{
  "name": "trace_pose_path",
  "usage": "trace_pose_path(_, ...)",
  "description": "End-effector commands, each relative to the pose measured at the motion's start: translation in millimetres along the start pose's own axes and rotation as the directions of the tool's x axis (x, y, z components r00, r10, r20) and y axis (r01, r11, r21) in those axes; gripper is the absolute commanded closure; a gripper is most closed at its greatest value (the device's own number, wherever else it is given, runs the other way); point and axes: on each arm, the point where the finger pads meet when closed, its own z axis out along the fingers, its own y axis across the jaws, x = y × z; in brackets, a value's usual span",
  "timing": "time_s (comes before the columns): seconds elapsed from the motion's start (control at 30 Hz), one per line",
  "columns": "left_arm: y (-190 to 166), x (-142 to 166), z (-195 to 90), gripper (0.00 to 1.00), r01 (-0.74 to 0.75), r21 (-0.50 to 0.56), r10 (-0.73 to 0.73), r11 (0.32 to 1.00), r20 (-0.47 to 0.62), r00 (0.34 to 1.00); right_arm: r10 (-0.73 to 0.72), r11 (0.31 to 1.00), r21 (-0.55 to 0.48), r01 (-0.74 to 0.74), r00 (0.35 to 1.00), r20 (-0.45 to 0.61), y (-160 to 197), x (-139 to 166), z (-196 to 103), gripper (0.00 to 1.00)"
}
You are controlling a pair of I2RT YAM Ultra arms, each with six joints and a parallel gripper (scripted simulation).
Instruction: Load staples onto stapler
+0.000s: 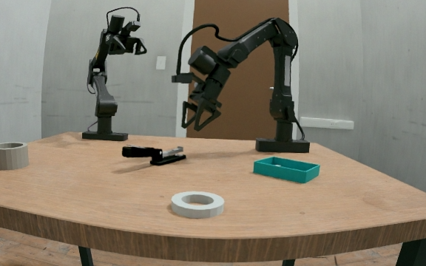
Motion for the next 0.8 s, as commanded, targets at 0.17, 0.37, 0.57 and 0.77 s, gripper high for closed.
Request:
trace_pose_path(0.17,0.3,-15.8,-8.7,0.0,-0.009,0.003,0.008,1.0,0.065,0.998,-0.002,1.0,0.001,0.002,1.0,0.01,1.4,-1.7,-7.6,0.0)
trace_pose_path(0.37,0.3,-15.8,-8.7,0.0,-0.009,0.003,0.008,1.0,0.065,0.998,-0.002,1.0,0.001,0.002,1.0,0.01,1.4,-1.7,-7.6,0.0)
trace_pose_path(0.57,0.3,-15.8,-8.7,0.0,-0.009,0.003,0.008,1.0,0.065,0.998,-0.002,1.0,0.001,0.002,1.0,0.01,1.4,-1.7,-7.6,0.0)
trace_pose_path(0.77,0.3,-15.8,-8.7,0.0,-0.009,0.003,0.008,1.0,0.065,0.998,-0.002,1.0,0.001,0.002,1.0,0.01,1.4,-1.7,-7.6,0.0)
